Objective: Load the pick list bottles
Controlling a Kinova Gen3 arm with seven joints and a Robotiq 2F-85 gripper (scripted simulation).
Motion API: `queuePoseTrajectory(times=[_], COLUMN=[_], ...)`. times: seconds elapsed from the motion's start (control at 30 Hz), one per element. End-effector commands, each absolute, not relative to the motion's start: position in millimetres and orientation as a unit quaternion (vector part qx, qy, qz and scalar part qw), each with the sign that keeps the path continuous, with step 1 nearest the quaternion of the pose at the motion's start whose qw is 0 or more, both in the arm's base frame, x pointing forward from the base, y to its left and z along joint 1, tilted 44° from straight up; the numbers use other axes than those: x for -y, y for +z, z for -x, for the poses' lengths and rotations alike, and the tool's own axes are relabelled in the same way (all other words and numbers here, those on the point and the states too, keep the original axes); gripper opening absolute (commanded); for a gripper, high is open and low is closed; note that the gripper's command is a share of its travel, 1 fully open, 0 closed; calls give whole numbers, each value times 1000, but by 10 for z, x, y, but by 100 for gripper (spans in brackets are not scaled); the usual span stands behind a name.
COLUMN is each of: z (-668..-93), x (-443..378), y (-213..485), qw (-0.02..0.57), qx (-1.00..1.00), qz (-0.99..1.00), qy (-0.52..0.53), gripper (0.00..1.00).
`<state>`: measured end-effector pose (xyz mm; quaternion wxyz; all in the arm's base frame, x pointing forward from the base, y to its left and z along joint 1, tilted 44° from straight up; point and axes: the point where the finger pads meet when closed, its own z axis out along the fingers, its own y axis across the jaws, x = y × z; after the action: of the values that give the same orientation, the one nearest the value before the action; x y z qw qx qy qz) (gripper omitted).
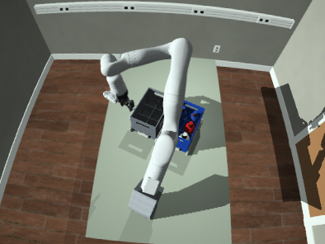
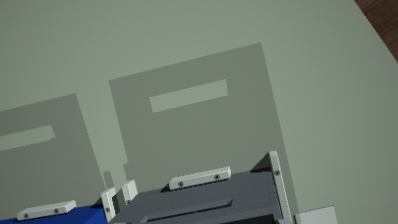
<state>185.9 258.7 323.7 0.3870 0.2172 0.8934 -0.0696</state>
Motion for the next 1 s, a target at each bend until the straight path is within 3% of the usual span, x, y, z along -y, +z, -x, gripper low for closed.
queuePoseTrajectory(times=[0.0,0.97], z=[-1826,-1544], x=[-2717,-3419], y=[3187,2777], qw=[398,368], qx=[-873,-694], qz=[-280,-598], qy=[-35,156], gripper=[67,67])
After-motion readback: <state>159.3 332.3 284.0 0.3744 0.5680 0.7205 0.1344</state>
